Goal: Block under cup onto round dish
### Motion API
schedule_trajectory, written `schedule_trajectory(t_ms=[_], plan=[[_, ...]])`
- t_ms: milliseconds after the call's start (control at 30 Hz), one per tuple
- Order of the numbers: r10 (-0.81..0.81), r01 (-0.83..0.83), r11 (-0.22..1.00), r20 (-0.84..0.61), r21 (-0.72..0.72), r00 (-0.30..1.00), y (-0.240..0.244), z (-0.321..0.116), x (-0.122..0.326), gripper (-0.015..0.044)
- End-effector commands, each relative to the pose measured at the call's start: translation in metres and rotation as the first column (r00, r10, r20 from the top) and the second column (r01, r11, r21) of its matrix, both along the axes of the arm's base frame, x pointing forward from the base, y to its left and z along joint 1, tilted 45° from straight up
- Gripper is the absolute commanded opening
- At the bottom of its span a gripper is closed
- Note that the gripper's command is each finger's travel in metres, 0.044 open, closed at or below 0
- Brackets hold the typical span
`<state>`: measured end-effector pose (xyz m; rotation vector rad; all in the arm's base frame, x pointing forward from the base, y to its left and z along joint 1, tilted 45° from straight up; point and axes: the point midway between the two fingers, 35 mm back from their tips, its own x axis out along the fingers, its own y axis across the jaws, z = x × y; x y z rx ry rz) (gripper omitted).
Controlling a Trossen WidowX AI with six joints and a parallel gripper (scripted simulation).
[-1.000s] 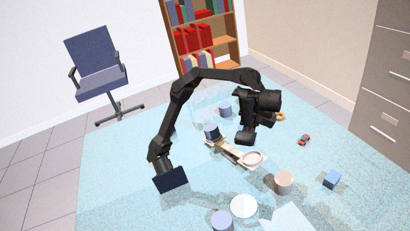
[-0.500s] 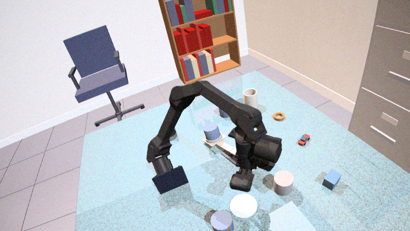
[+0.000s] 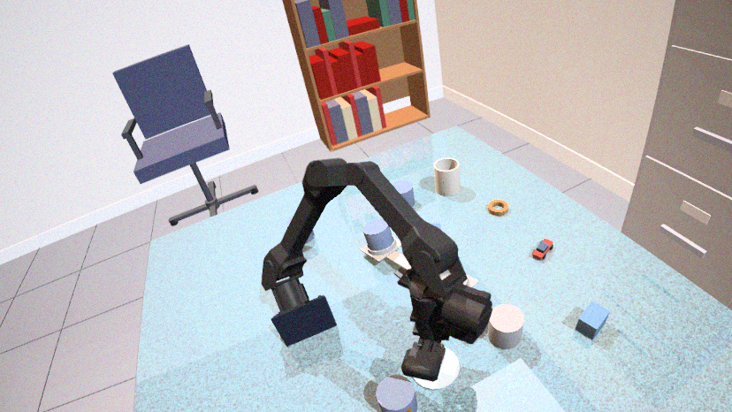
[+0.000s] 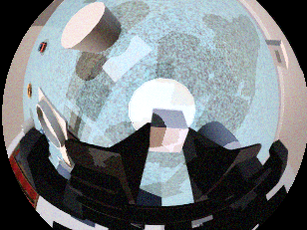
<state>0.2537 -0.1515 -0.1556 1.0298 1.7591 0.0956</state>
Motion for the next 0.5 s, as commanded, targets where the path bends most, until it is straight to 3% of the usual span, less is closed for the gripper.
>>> schedule_trajectory(t_ms=[0, 467], plan=[[-0.003, 0.003, 1.0, -0.008, 0.012, 1.0, 0.014, -0.013, -0.004, 0.0], [-0.003, 0.003, 1.0, -0.007, 0.012, 1.0, 0.026, -0.025, -0.005, 0.0]])
